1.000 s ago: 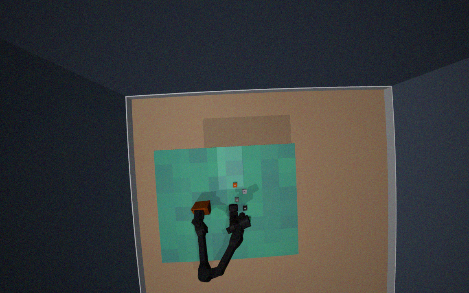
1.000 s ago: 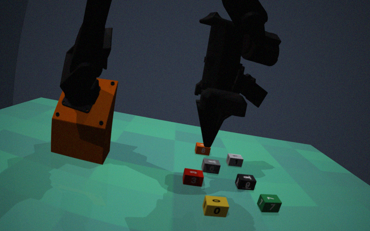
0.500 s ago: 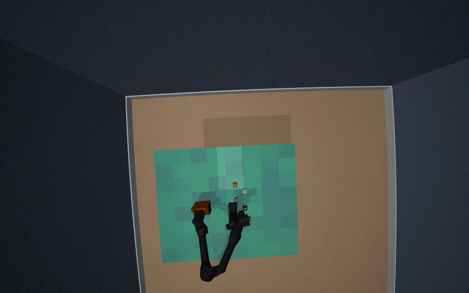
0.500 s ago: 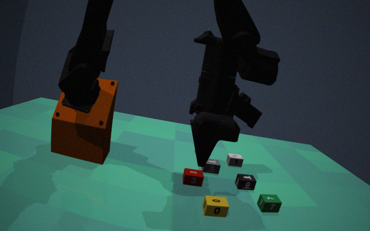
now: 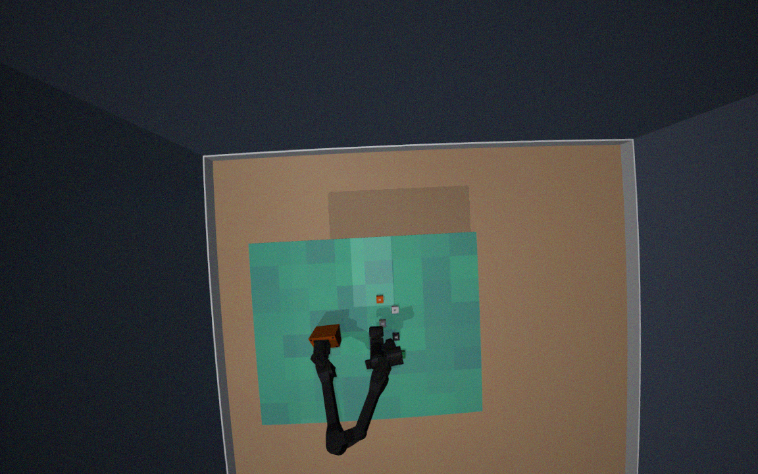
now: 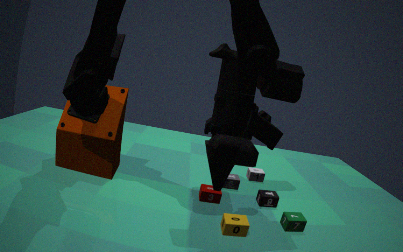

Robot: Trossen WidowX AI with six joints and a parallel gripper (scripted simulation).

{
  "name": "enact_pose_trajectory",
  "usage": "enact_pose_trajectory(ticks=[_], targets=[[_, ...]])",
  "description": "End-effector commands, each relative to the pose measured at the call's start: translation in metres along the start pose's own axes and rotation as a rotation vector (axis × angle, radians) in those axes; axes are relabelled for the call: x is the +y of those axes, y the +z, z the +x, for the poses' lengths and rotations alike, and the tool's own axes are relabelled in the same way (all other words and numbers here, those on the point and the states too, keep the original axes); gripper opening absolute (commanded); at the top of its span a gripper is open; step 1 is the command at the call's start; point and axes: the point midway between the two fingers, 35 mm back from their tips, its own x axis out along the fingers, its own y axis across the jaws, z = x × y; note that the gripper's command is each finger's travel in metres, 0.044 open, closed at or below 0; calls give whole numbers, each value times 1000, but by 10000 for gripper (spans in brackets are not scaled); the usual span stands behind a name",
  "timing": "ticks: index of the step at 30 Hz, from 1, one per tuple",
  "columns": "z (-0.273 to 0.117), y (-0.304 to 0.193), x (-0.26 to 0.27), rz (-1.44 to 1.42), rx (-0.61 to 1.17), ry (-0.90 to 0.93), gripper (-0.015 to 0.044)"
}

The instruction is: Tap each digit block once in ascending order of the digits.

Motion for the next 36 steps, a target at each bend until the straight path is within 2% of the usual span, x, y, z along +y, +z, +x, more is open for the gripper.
enact_pose_trajectory(ticks=[1, 3, 8, 12, 14, 19, 25, 30, 36], targets=[[-9, 0, 0, 0, 2, 0, 20], [-25, -1, -1, -1, 6, -3, 20], [-38, 0, 0, -2, 7, -1, 20], [-98, 1, 1, -3, 8, 2, 20], [-109, -1, 0, -2, 8, 0, 20], [-109, 3, 6, -2, 8, 1, 20], [-110, 29, 69, 0, 6, 4, 20], [-106, 32, 77, 0, 6, 5, 20], [-30, 31, 77, 1, 5, 1, 20]])
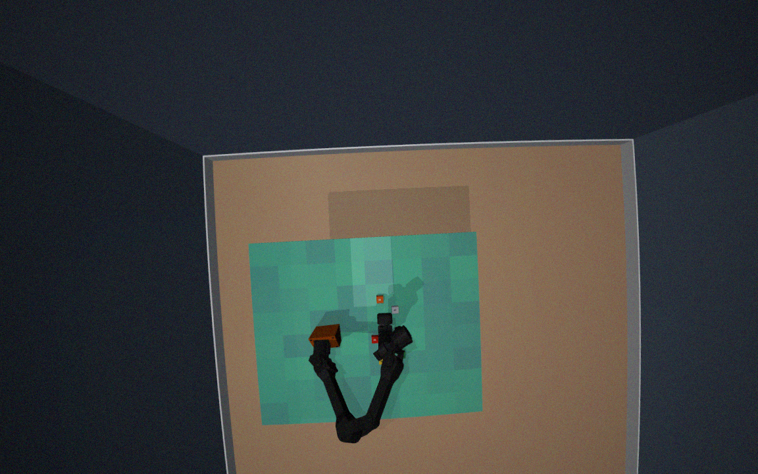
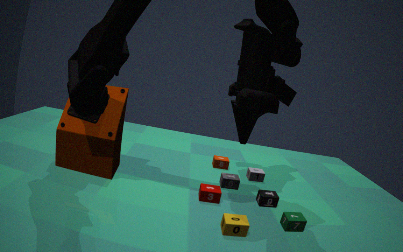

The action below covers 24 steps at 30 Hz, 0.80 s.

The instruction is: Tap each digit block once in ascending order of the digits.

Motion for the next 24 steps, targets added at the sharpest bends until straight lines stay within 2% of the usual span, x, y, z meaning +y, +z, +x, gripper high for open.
enact_pose_trajectory(ticks=[1, 24], targets=[[37, -9, -5, -10, 27, -22, 20], [67, -10, -6, -10, 27, -24, 20]])
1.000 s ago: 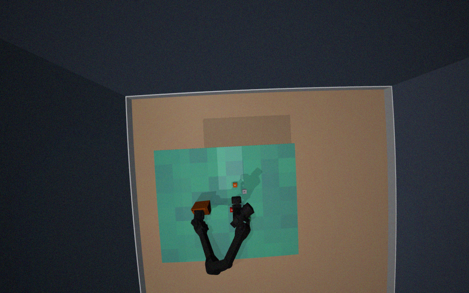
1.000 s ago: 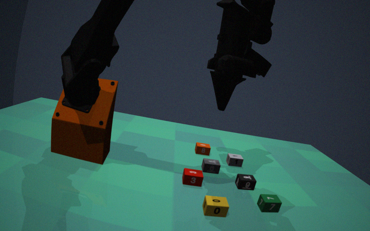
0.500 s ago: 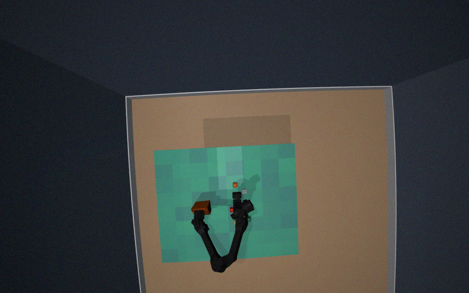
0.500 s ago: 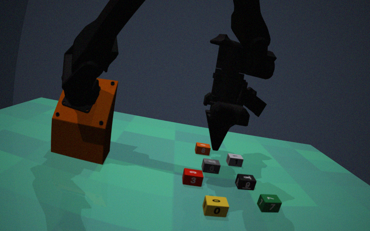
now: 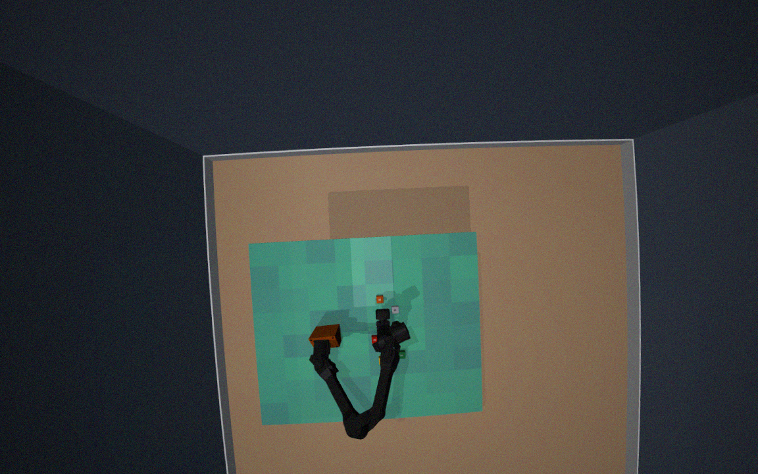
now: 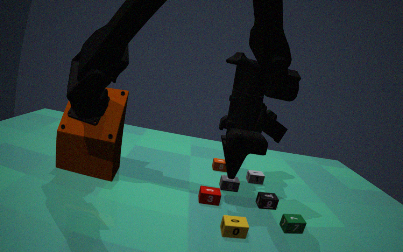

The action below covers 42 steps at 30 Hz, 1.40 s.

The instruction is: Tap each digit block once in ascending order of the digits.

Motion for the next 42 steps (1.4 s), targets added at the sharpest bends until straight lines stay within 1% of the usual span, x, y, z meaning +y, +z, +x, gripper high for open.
enact_pose_trajectory(ticks=[1, 5, 9, 13, 15, 17, 19, 24, 26, 29, 34, 35, 42], targets=[[6, -2, -2, -5, 6, -8, 20], [6, -2, -2, -5, 6, -8, 20], [-22, -2, -1, -5, 6, -6, 20], [-27, -1, -1, -5, 6, -6, 20], [-47, 1, 1, -5, 6, -2, 20], [-82, 1, 1, -6, 6, -1, 20], [-103, -1, 0, -5, 7, -2, 20], [-106, 1, -2, -6, 7, -1, 20], [-108, 21, -19, -7, 6, 8, 20], [-110, 60, -70, -7, 3, 15, 20], [-108, 94, -154, -2, 1, -7, 20], [-108, 96, -164, -2, 2, -11, 20], [-105, 97, -166, -1, 2, -12, 20]])
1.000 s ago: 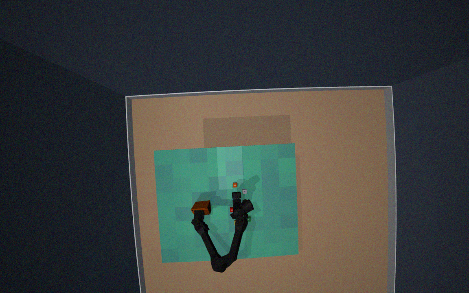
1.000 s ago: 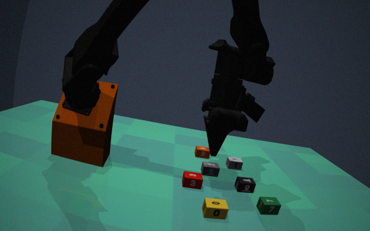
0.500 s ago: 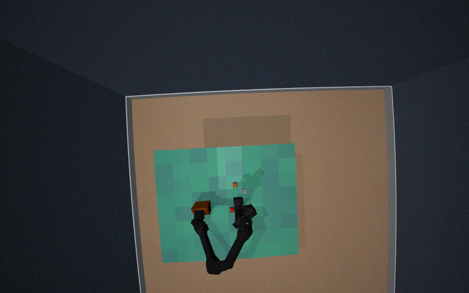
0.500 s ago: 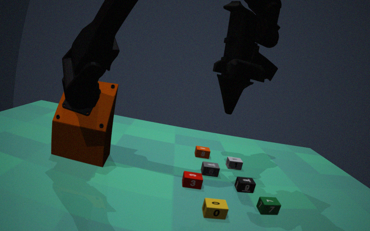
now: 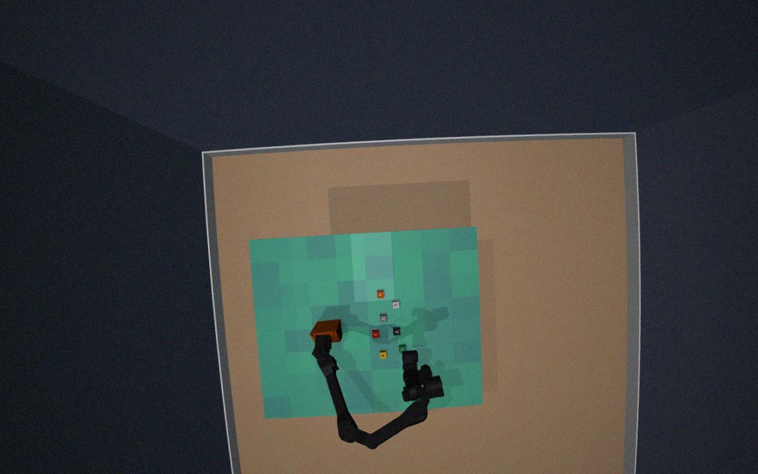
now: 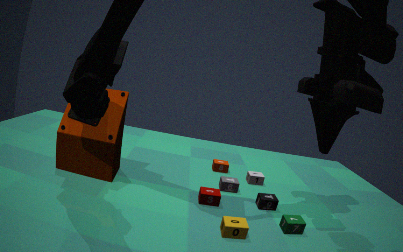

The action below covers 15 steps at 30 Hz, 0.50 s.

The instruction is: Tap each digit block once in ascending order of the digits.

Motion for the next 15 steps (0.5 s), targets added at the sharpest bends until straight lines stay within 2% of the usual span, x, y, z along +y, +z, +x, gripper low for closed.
enact_pose_trajectory(ticks=[1, 6, 15], targets=[[11, 2, 1, -15, 5, -4, 20], [79, 0, -1, -15, 4, -9, 20], [88, 0, -1, -15, 4, -9, 20]])
